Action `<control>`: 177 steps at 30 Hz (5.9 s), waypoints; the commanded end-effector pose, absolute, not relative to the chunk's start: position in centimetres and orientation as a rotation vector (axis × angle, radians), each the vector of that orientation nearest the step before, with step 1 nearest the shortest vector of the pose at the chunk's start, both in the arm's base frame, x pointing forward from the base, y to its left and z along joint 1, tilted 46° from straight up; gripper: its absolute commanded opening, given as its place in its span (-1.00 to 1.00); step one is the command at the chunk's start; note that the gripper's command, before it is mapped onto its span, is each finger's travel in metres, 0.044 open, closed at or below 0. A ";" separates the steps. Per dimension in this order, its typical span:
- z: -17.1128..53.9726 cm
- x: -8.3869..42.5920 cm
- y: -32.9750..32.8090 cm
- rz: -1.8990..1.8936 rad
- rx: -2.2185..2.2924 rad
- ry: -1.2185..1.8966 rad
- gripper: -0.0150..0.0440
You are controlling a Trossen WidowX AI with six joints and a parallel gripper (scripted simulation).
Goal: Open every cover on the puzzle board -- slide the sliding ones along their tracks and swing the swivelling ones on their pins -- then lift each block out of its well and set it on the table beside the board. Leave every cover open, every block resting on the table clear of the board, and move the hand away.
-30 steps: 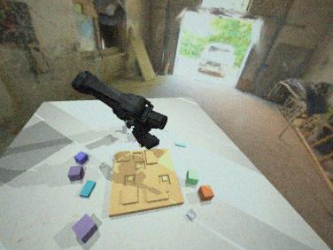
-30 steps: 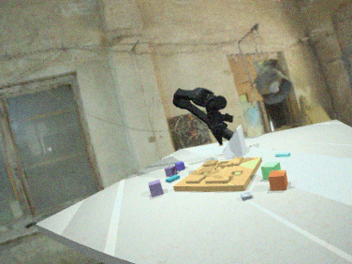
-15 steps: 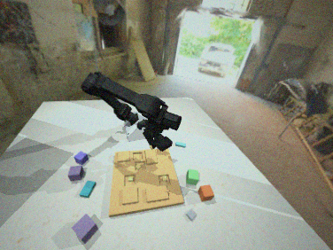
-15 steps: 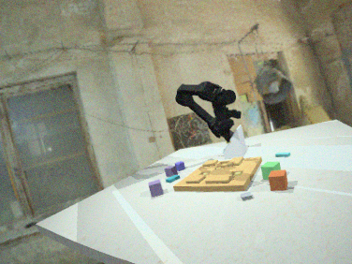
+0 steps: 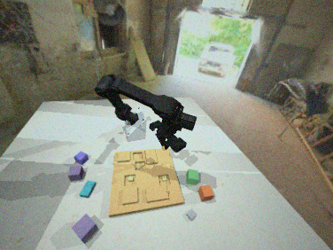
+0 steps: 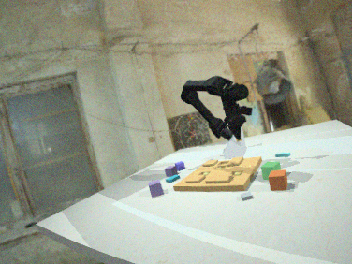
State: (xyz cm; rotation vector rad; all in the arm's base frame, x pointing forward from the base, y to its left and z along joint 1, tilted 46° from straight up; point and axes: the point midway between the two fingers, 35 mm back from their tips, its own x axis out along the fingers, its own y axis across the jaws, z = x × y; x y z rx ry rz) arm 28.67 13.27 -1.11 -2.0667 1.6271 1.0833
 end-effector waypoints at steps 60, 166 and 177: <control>-14.8 30.7 18.3 1.080 -2.057 1.633 -0.22; -4.9 32.0 12.1 1.178 -2.110 1.606 -0.49; -0.6 31.3 7.3 1.227 -2.143 1.600 -0.49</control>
